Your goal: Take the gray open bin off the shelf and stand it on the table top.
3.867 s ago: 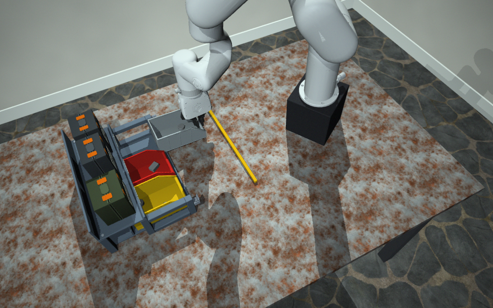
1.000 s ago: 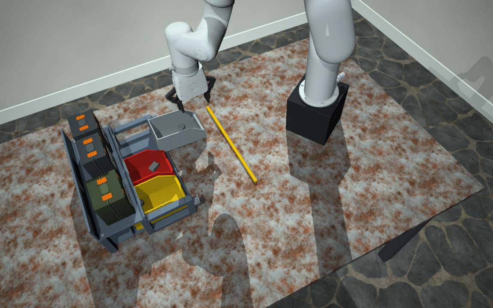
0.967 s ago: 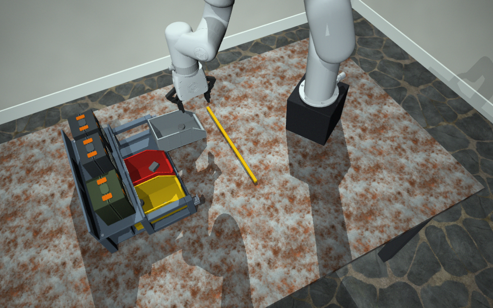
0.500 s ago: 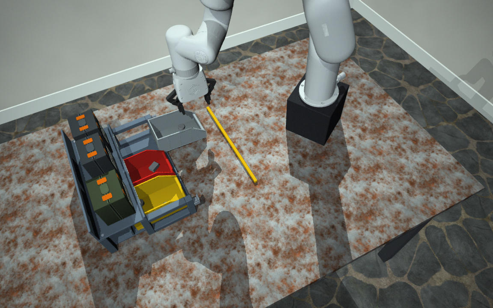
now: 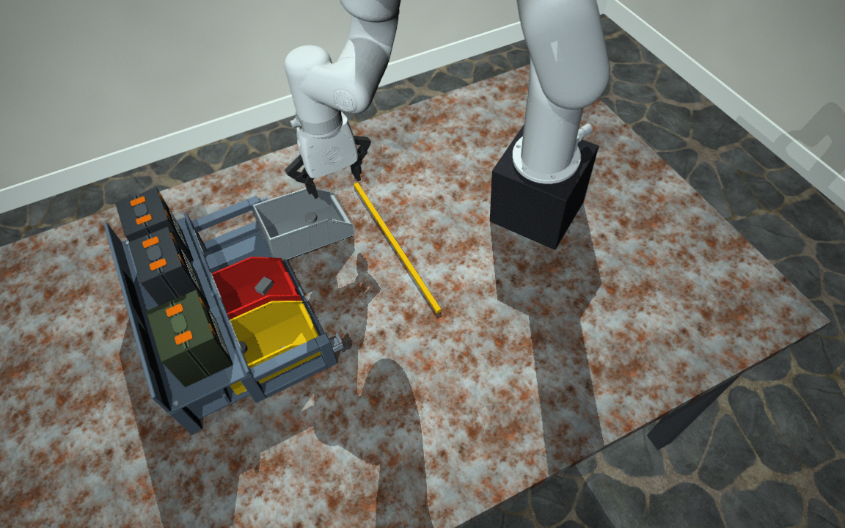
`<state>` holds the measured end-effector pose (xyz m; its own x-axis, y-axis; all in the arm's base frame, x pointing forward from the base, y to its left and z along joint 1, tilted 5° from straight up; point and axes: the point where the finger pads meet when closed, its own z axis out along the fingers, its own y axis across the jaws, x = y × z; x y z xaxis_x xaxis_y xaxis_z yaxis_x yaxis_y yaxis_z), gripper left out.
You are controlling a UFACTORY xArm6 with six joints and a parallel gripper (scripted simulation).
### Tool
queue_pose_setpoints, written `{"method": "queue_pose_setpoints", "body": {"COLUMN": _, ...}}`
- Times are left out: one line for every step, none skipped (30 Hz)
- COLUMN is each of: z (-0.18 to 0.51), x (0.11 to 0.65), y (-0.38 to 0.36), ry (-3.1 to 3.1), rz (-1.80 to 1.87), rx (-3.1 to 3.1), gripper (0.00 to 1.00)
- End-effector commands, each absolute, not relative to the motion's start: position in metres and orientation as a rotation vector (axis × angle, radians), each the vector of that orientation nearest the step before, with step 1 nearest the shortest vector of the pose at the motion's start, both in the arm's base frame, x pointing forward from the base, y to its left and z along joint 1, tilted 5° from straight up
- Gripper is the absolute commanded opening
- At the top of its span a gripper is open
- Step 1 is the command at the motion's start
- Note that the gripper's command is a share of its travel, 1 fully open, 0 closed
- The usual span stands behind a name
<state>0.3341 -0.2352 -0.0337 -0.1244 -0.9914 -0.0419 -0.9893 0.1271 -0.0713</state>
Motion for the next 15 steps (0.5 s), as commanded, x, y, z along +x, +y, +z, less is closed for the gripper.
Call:
{"method": "queue_pose_setpoints", "body": {"z": -0.0327, "x": 0.3355, "y": -0.2363, "ry": 2.297, "rz": -0.046, "rx": -2.024, "gripper": 1.00}}
{"method": "queue_pose_setpoints", "body": {"z": -0.0327, "x": 0.3355, "y": -0.2363, "ry": 2.297, "rz": -0.046, "rx": -2.024, "gripper": 1.00}}
{"method": "queue_pose_setpoints", "body": {"z": -0.0327, "x": 0.3355, "y": -0.2363, "ry": 2.297, "rz": -0.046, "rx": -2.024, "gripper": 1.00}}
{"method": "queue_pose_setpoints", "body": {"z": -0.0327, "x": 0.3355, "y": -0.2363, "ry": 2.297, "rz": -0.046, "rx": -2.024, "gripper": 1.00}}
{"method": "queue_pose_setpoints", "body": {"z": -0.0327, "x": 0.3355, "y": -0.2363, "ry": 2.297, "rz": -0.046, "rx": -2.024, "gripper": 1.00}}
{"method": "queue_pose_setpoints", "body": {"z": -0.0327, "x": 0.3355, "y": -0.2363, "ry": 2.297, "rz": -0.046, "rx": -2.024, "gripper": 1.00}}
{"method": "queue_pose_setpoints", "body": {"z": -0.0327, "x": 0.3355, "y": -0.2363, "ry": 2.297, "rz": -0.046, "rx": -2.024, "gripper": 1.00}}
{"method": "queue_pose_setpoints", "body": {"z": -0.0331, "x": 0.3355, "y": -0.2363, "ry": 2.297, "rz": -0.047, "rx": -2.024, "gripper": 1.00}}
{"method": "queue_pose_setpoints", "body": {"z": -0.0337, "x": 0.3356, "y": -0.2363, "ry": 2.297, "rz": -0.046, "rx": -2.024, "gripper": 1.00}}
{"method": "queue_pose_setpoints", "body": {"z": -0.0342, "x": 0.3356, "y": -0.2362, "ry": 2.297, "rz": -0.046, "rx": -2.024, "gripper": 1.00}}
{"method": "queue_pose_setpoints", "body": {"z": -0.0347, "x": 0.3356, "y": -0.2362, "ry": 2.297, "rz": -0.046, "rx": -2.024, "gripper": 1.00}}
{"method": "queue_pose_setpoints", "body": {"z": -0.0353, "x": 0.3356, "y": -0.2361, "ry": 2.297, "rz": -0.046, "rx": -2.024, "gripper": 1.00}}
{"method": "queue_pose_setpoints", "body": {"z": -0.0353, "x": 0.3356, "y": -0.2361, "ry": 2.297, "rz": -0.046, "rx": -2.024, "gripper": 1.00}}
{"method": "queue_pose_setpoints", "body": {"z": -0.0353, "x": 0.3356, "y": -0.2361, "ry": 2.297, "rz": -0.046, "rx": -2.024, "gripper": 1.00}}
{"method": "queue_pose_setpoints", "body": {"z": -0.0353, "x": 0.3356, "y": -0.2361, "ry": 2.297, "rz": -0.046, "rx": -2.024, "gripper": 1.00}}
